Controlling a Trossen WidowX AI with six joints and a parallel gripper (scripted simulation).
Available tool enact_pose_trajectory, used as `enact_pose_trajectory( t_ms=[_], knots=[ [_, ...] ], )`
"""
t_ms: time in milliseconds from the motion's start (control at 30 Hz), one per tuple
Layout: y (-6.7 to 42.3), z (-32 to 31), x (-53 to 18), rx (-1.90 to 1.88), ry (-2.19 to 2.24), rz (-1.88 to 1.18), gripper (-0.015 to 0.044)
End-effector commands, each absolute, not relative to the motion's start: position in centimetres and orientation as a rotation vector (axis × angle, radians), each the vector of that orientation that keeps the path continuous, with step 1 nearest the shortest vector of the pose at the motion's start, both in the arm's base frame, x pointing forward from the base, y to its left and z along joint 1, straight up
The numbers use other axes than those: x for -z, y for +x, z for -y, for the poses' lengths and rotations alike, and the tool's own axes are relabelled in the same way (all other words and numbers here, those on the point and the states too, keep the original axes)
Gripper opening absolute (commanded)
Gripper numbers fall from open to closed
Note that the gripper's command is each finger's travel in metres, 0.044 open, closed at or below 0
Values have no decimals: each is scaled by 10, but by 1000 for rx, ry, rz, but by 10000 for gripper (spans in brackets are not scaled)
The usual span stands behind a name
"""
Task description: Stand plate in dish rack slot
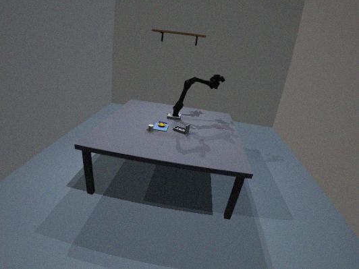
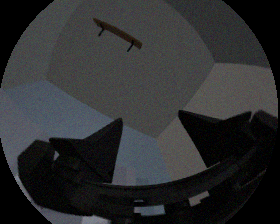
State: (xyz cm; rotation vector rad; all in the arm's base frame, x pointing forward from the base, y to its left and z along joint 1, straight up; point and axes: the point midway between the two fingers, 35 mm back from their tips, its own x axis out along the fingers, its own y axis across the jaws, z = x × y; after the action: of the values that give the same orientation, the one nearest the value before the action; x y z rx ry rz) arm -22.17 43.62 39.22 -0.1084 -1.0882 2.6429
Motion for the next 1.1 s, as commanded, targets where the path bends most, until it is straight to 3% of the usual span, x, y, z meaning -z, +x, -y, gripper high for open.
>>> enact_pose_trajectory(
  t_ms=[0,567,1067],
  knots=[
    [-220,-437,-393,-2640,-110,1087,400],
    [-68,-483,-388,-2344,-309,733,400],
    [60,-480,-362,-2075,-394,311,400]
  ],
)
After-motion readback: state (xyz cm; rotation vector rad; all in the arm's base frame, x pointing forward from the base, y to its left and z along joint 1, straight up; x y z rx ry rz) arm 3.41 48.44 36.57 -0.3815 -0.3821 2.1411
